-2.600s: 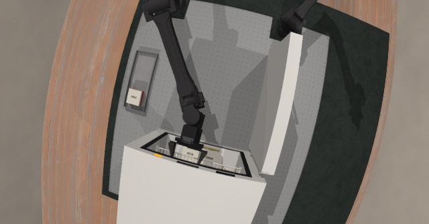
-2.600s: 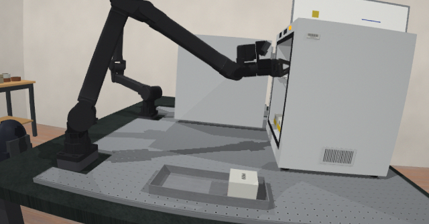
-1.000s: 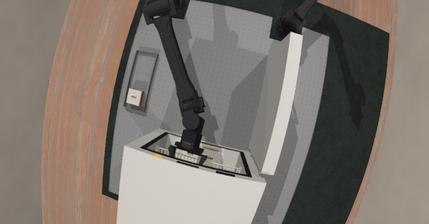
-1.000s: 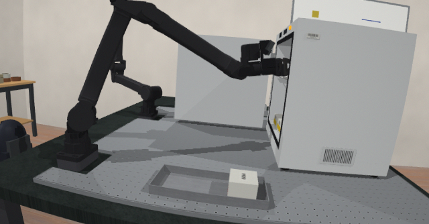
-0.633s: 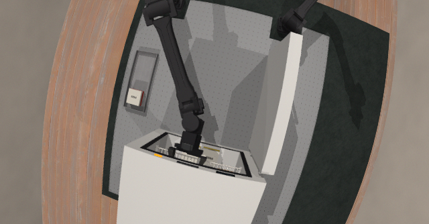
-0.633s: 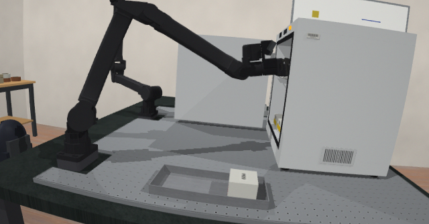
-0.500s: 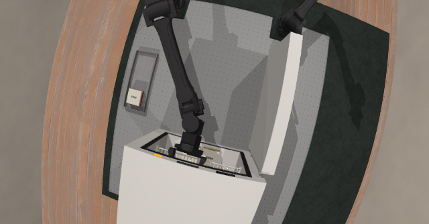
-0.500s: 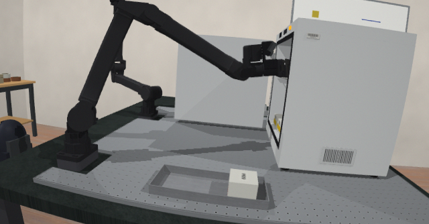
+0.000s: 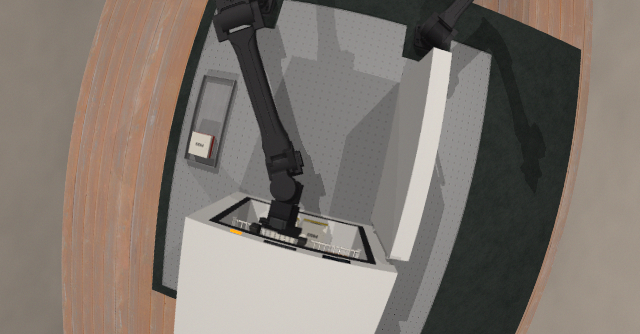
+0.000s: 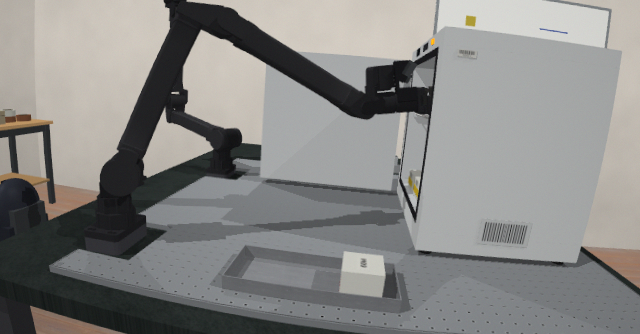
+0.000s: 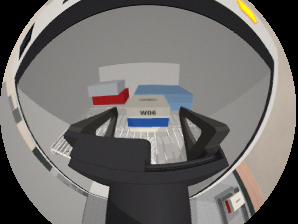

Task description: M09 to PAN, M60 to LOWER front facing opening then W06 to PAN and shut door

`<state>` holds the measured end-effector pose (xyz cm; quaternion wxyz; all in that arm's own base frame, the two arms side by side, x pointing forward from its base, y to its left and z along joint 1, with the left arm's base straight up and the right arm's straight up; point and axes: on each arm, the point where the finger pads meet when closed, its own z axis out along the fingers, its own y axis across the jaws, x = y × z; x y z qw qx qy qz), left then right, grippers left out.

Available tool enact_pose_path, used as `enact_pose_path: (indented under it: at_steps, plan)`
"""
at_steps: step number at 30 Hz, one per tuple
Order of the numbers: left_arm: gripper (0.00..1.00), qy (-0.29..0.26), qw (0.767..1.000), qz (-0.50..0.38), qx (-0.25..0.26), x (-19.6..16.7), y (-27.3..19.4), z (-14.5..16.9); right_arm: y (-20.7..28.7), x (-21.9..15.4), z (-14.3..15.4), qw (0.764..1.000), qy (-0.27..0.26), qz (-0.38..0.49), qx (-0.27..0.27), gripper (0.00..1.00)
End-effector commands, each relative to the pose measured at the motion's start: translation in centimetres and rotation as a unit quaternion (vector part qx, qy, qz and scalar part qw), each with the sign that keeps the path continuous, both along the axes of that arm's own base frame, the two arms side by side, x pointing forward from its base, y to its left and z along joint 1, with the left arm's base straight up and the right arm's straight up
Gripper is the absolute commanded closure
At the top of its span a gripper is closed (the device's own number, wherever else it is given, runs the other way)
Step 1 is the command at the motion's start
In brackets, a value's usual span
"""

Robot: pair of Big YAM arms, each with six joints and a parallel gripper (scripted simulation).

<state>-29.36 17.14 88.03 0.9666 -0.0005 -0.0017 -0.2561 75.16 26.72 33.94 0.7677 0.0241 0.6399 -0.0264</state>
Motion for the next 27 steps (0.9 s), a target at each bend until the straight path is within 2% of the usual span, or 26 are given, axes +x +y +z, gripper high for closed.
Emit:
enact_pose_path:
  at_steps: [1,27]
  plan:
    - [1.0,0.014,1.0,-0.006,0.008,1.4,-0.8,0.4,-0.1,1.7,2.0,1.0,-0.017,-0.002,0.012,0.0]
    - [1.0,0.014,1.0,-0.006,0.008,1.4,-0.8,0.4,-0.4,3.2,2.0,1.0,-0.017,-0.003,0.012,0.0]
